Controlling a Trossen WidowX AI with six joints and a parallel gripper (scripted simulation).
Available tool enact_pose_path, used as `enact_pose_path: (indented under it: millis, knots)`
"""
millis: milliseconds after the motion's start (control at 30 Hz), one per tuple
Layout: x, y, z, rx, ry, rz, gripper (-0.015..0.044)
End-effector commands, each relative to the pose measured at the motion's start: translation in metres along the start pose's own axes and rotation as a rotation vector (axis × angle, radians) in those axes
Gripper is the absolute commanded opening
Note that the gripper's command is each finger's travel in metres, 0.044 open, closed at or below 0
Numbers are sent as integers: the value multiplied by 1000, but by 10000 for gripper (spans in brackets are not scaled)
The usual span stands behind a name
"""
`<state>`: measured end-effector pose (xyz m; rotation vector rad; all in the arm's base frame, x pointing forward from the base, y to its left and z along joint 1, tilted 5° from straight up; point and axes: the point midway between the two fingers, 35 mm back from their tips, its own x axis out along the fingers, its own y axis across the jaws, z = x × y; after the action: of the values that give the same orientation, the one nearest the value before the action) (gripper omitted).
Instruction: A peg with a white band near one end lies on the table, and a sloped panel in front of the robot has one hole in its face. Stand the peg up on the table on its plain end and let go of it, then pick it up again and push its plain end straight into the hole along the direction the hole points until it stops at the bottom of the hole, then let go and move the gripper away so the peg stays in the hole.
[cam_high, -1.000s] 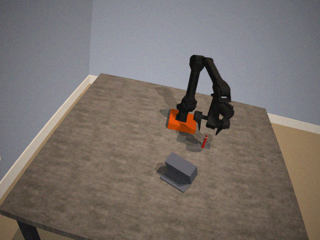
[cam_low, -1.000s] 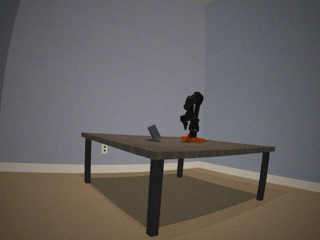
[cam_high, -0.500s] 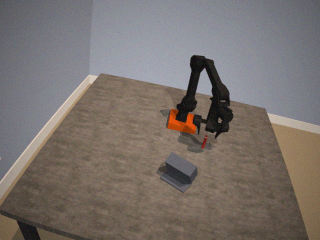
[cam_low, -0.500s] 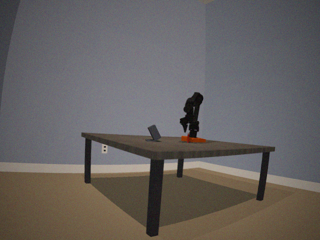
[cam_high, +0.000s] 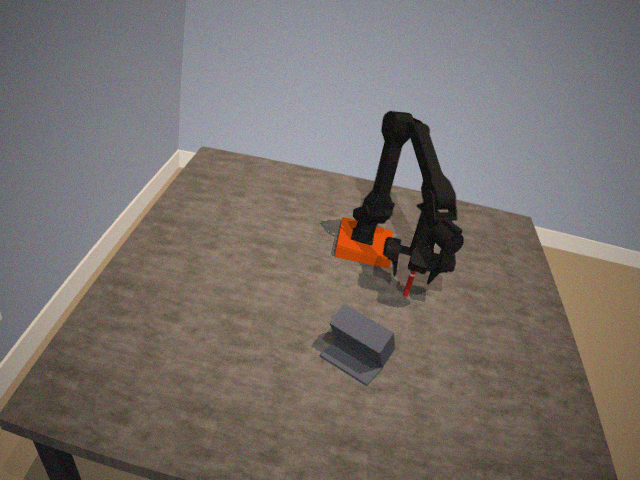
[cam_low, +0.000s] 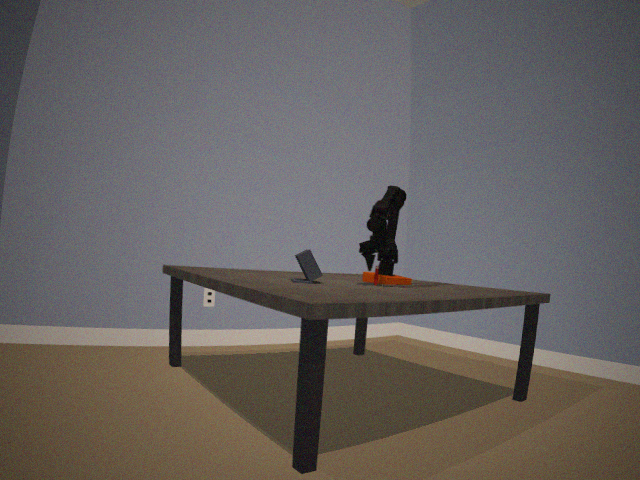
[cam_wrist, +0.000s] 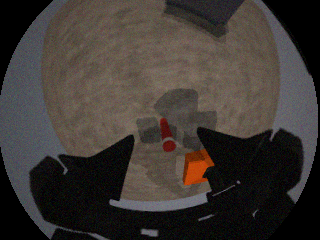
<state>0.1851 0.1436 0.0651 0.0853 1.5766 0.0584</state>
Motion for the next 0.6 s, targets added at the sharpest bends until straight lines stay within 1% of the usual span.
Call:
enact_pose_path:
  millis: [0, 333, 567]
  knots:
    - [8, 0, -1, 4, 8, 0, 440]
    - [19, -1, -3, 4, 8, 0, 440]
    - [16, -1, -2, 0, 3, -2, 256]
